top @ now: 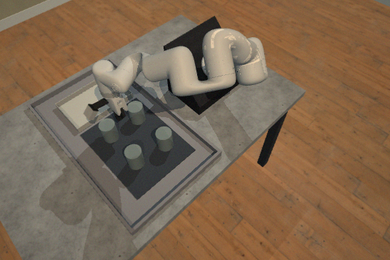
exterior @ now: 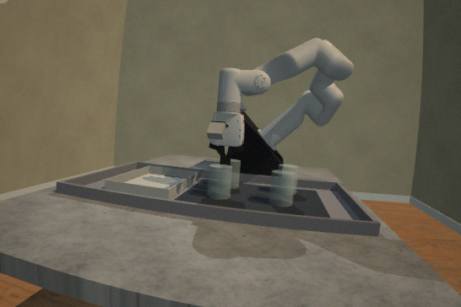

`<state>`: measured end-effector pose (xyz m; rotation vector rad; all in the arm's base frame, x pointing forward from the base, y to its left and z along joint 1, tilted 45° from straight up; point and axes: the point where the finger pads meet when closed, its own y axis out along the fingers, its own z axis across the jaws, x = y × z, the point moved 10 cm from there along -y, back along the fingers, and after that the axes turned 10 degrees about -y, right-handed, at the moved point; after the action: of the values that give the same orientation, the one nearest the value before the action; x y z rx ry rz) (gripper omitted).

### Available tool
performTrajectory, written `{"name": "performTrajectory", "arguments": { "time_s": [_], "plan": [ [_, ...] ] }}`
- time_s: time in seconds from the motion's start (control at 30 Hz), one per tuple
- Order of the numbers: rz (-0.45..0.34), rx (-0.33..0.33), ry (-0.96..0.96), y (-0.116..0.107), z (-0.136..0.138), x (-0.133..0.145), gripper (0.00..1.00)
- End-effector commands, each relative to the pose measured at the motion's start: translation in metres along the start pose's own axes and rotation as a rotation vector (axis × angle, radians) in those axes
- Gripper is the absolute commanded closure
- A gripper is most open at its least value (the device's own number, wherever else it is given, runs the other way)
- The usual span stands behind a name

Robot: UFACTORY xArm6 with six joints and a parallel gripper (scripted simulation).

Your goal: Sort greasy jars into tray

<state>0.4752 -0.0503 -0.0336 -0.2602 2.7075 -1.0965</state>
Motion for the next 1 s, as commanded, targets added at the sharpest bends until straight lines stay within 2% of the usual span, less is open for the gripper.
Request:
{"name": "performTrajectory", "arguments": {
  "time_s": [0.0, 0.97],
  "plan": [
    [0.003, 0.002, -0.001, -0.0007, 0.0003, -0.0010, 1.00],
    [0.003, 0.002, -0.001, -0.0007, 0.0009, -0.0043, 1.00]
  ]
}}
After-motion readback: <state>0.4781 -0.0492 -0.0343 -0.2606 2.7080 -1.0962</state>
